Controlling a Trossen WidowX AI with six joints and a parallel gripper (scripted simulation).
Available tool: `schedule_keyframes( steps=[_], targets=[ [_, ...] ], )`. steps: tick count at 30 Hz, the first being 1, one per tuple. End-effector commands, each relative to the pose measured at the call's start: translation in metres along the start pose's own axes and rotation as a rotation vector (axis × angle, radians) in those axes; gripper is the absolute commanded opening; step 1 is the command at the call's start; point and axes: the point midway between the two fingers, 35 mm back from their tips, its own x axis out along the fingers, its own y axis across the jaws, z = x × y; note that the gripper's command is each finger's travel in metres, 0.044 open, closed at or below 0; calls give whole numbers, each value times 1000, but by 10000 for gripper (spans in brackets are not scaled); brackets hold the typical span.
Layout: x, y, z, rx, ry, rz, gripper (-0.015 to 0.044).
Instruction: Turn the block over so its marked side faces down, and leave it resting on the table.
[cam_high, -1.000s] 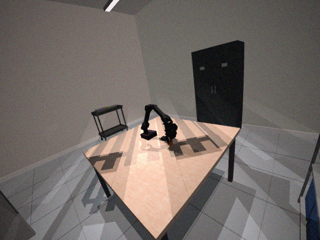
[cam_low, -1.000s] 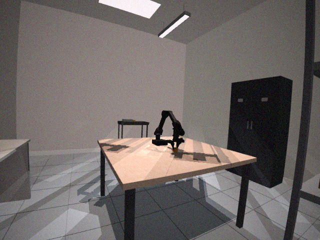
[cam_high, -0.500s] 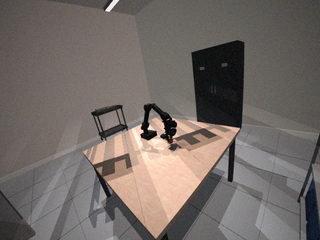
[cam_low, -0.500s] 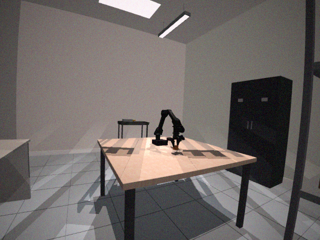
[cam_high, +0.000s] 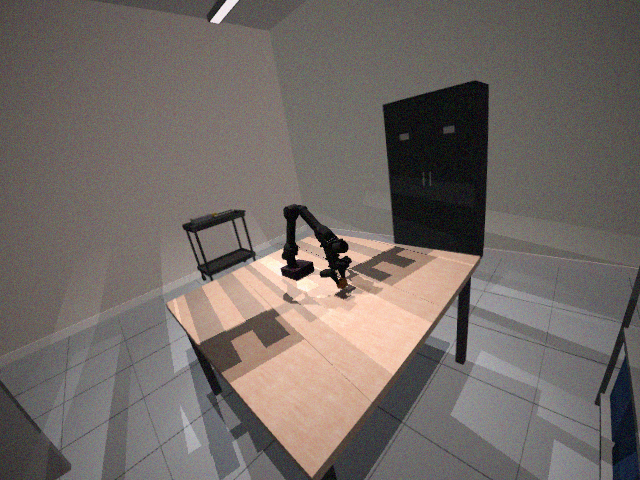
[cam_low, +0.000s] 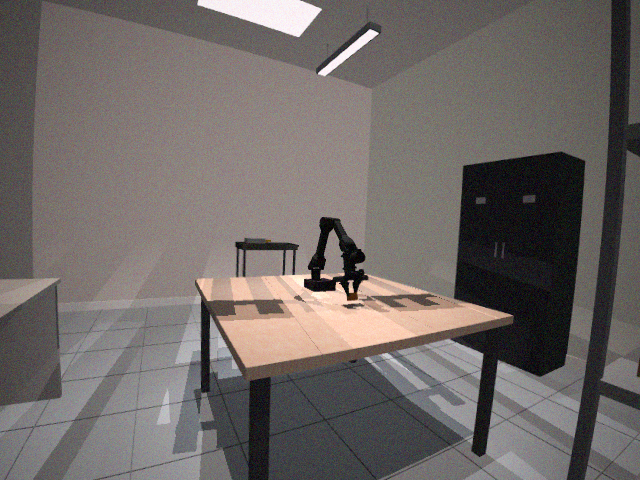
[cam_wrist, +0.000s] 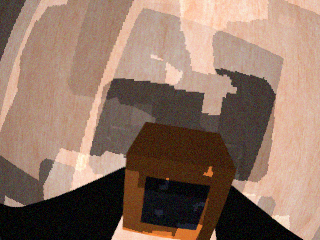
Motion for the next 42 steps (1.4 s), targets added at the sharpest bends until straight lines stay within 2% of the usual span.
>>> schedule_keyframes(
  steps=[1,14,19,42],
  targets=[
    [-1,0,-1,3,-66,-3,0],
    [-4,0,-7,1,-256,-2,0],
    [-4,0,-7,1,-268,-2,0],
    [32,0,-5,0,-600,-3,0]
  ],
)
